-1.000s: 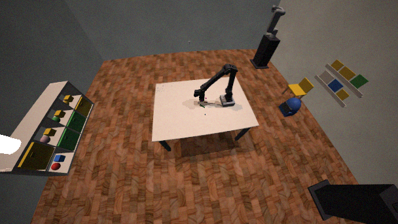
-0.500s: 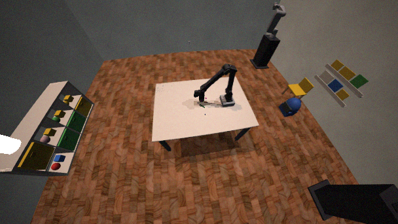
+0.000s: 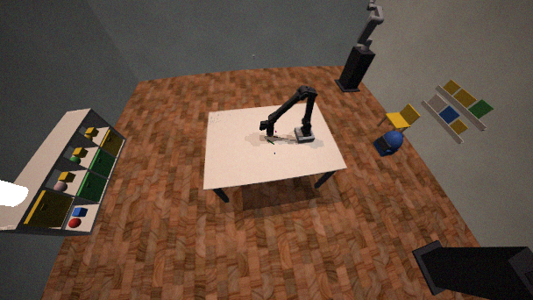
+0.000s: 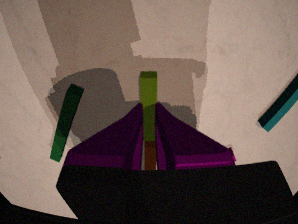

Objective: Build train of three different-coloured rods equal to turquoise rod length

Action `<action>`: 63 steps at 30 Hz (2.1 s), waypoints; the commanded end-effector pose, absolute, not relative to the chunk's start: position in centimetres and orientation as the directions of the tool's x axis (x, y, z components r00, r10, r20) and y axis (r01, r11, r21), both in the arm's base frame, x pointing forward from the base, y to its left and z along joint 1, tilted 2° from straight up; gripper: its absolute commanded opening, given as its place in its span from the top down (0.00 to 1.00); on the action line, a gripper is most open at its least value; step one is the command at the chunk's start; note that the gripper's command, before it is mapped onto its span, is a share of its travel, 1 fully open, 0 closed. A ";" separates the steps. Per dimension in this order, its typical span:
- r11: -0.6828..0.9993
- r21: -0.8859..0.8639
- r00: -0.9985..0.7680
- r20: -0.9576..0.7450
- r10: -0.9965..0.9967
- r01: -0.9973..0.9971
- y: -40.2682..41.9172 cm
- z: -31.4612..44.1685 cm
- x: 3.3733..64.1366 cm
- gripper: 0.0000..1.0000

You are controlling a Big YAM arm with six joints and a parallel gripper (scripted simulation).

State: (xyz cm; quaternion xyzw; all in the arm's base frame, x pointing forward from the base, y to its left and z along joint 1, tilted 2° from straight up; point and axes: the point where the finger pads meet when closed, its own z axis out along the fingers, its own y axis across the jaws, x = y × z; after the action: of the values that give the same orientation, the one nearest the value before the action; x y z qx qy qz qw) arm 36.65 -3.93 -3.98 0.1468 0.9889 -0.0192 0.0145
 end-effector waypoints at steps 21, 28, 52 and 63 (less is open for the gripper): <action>0.955 -0.036 -0.956 -0.030 0.292 0.293 -4.4 -4.5 36.7 0.96; 0.955 -0.036 -0.956 -0.030 0.292 0.293 -4.4 -4.5 36.7 0.88; 0.955 -0.037 -0.956 -0.023 0.292 0.293 -4.4 -4.0 36.9 0.77; 0.956 -0.022 -0.953 -0.089 0.289 0.292 -3.6 2.8 38.9 0.77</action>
State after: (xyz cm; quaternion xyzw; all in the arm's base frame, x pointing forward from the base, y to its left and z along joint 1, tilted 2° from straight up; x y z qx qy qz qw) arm 36.08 -3.88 -0.98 0.1471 0.9889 -0.0200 0.0019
